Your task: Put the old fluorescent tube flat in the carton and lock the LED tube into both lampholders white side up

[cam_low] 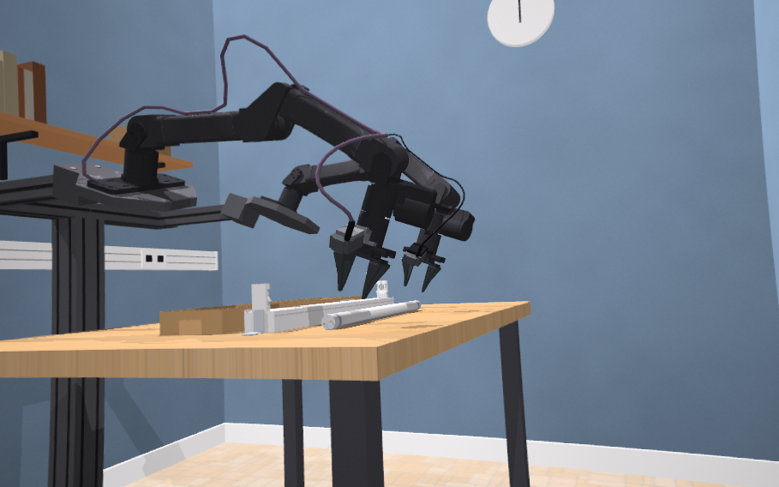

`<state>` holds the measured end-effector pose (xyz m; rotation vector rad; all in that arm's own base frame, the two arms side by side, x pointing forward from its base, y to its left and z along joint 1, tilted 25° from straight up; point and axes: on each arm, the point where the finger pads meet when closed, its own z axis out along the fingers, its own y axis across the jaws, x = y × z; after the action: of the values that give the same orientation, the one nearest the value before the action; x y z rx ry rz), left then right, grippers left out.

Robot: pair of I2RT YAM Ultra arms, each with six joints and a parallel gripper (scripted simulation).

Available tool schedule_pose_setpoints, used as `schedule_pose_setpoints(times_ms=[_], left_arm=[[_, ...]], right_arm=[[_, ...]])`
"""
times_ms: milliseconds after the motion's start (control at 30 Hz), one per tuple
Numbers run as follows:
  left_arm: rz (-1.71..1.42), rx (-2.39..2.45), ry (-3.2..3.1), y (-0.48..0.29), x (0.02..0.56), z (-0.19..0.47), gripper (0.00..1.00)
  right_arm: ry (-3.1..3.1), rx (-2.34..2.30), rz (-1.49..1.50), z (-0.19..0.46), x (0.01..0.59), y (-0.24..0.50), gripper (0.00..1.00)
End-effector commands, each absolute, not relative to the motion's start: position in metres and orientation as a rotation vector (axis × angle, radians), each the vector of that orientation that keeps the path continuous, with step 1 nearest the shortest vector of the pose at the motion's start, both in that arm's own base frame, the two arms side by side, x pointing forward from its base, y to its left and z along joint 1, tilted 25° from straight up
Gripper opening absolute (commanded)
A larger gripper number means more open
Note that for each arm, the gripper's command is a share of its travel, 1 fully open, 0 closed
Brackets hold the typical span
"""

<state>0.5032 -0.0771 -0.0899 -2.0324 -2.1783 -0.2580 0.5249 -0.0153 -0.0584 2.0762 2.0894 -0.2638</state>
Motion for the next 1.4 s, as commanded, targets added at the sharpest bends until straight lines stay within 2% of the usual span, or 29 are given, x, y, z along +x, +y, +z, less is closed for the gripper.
schedule_pose_setpoints(times_ms=[0, 300, 333, 533, 633, 700, 1000, 1033, 1367], left_arm=[[-0.254, -2.041, -2.186, -0.072, 0.506, -0.107, 0.49], [-0.252, -2.057, -2.167, -0.076, 0.504, -0.117, 0.49], [-0.27, -2.05, -2.185, -0.068, 0.508, -0.123, 0.49], [-0.273, -2.061, -2.176, -0.069, 0.508, -0.141, 0.49], [-0.271, -2.082, -2.164, -0.078, 0.509, -0.138, 0.49], [-0.263, -2.075, -2.159, -0.077, 0.506, -0.136, 0.49], [-0.248, -2.053, -2.162, -0.069, 0.505, -0.135, 0.49], [-0.257, -2.058, -2.169, -0.07, 0.508, -0.131, 0.11], [-0.258, -2.058, -2.17, -0.07, 0.508, -0.131, 0.11]], right_arm=[[2.046, 2.049, -0.196, -0.049, 0.539, -0.023, 0.49], [2.081, 2.036, -0.225, -0.067, 0.531, -0.015, 0.49], [2.074, 2.061, -0.251, -0.092, 0.529, -0.028, 0.49], [2.093, 2.057, -0.268, -0.116, 0.524, -0.028, 0.49], [2.078, 2.056, -0.247, -0.093, 0.531, -0.02, 0.49], [2.102, 2.07, -0.28, -0.107, 0.523, -0.021, 0.49], [2.074, 2.064, -0.23, -0.088, 0.533, -0.027, 0.49], [2.07, 2.062, -0.239, -0.088, 0.533, -0.028, 0.49], [2.067, 2.061, -0.235, -0.087, 0.534, -0.028, 0.49]])
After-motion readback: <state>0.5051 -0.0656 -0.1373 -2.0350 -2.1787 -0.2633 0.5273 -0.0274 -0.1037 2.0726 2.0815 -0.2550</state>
